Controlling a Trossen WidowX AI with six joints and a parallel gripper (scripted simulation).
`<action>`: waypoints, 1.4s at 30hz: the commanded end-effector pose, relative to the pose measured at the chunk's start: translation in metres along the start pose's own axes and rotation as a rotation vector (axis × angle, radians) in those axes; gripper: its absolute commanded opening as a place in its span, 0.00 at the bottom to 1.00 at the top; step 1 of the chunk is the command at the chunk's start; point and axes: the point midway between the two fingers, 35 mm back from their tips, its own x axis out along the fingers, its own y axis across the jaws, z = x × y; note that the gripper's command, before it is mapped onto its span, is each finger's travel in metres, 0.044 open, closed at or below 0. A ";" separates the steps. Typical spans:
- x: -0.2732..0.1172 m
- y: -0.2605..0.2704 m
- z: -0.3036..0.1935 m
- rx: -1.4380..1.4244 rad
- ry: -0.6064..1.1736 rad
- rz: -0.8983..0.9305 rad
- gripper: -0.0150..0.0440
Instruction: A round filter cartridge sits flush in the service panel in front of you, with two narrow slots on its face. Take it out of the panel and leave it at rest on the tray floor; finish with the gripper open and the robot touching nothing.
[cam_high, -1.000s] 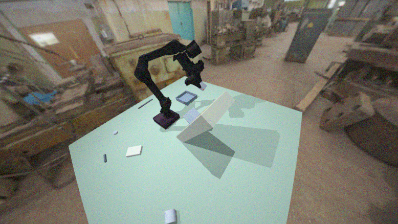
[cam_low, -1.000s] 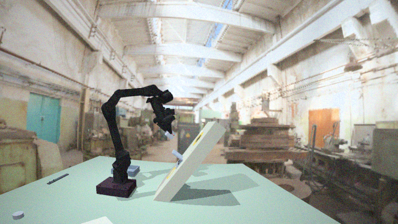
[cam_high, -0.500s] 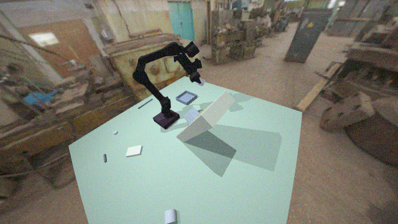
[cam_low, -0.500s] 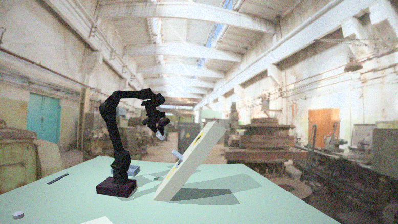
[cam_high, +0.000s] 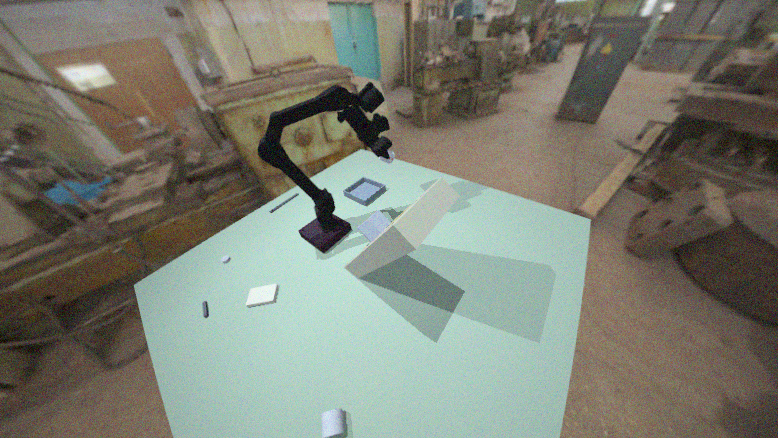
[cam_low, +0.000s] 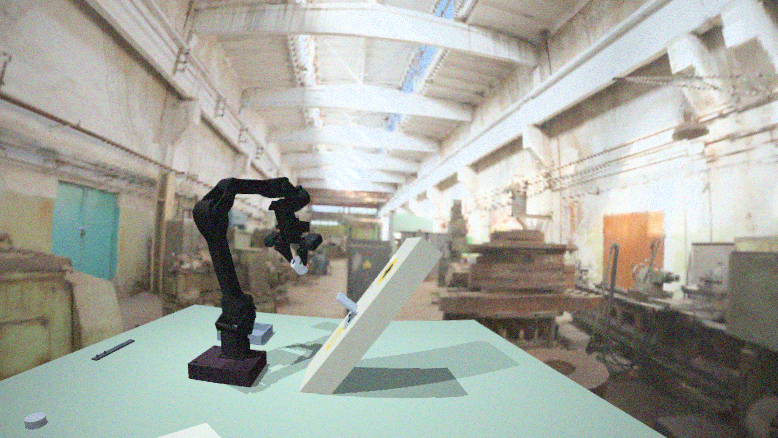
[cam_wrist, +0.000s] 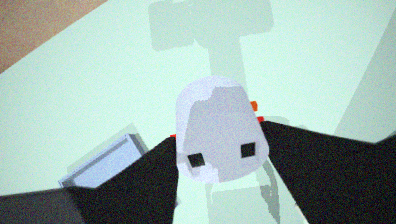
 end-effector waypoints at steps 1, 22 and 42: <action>0.003 0.009 -0.002 -0.032 -0.011 0.020 0.25; 0.061 0.102 -0.047 -0.328 -0.012 0.199 0.25; 0.091 0.166 -0.118 -0.572 -0.012 0.350 0.25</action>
